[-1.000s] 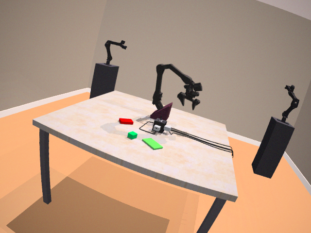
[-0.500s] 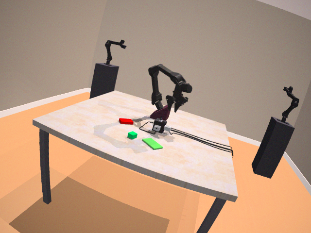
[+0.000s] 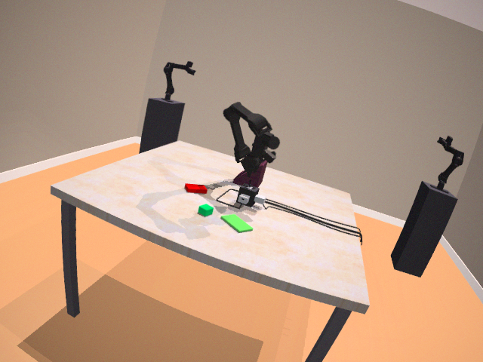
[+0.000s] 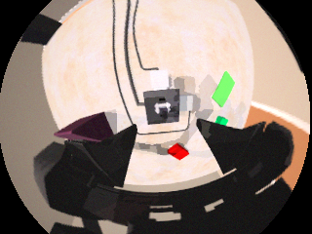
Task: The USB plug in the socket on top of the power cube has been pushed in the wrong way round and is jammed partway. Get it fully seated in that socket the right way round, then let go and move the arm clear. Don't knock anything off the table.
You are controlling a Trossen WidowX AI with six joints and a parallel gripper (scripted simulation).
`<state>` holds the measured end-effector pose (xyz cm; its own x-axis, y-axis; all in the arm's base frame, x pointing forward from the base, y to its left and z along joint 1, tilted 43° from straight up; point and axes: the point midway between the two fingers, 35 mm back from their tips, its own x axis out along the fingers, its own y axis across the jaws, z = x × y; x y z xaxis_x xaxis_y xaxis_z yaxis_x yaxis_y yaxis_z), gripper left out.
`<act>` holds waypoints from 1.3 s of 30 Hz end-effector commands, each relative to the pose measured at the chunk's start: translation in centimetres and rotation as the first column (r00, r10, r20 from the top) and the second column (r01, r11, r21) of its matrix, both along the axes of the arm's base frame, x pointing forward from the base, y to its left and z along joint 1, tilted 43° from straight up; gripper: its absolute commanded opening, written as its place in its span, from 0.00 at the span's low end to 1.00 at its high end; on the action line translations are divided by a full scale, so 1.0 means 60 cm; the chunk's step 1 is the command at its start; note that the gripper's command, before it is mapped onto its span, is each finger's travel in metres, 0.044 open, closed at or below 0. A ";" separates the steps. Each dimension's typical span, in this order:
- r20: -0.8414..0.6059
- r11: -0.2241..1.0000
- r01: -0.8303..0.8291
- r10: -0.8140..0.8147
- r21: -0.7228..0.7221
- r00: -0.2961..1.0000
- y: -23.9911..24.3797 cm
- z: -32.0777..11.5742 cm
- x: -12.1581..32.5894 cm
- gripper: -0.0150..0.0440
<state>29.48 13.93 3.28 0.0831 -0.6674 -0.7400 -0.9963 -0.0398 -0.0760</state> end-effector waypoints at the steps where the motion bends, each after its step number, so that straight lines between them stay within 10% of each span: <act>1: -0.013 1.000 -0.002 0.002 0.000 1.000 -0.001 -0.001 0.001 1.00; 39: -0.012 1.000 -0.002 0.002 -0.001 1.000 -0.034 -0.038 0.006 1.00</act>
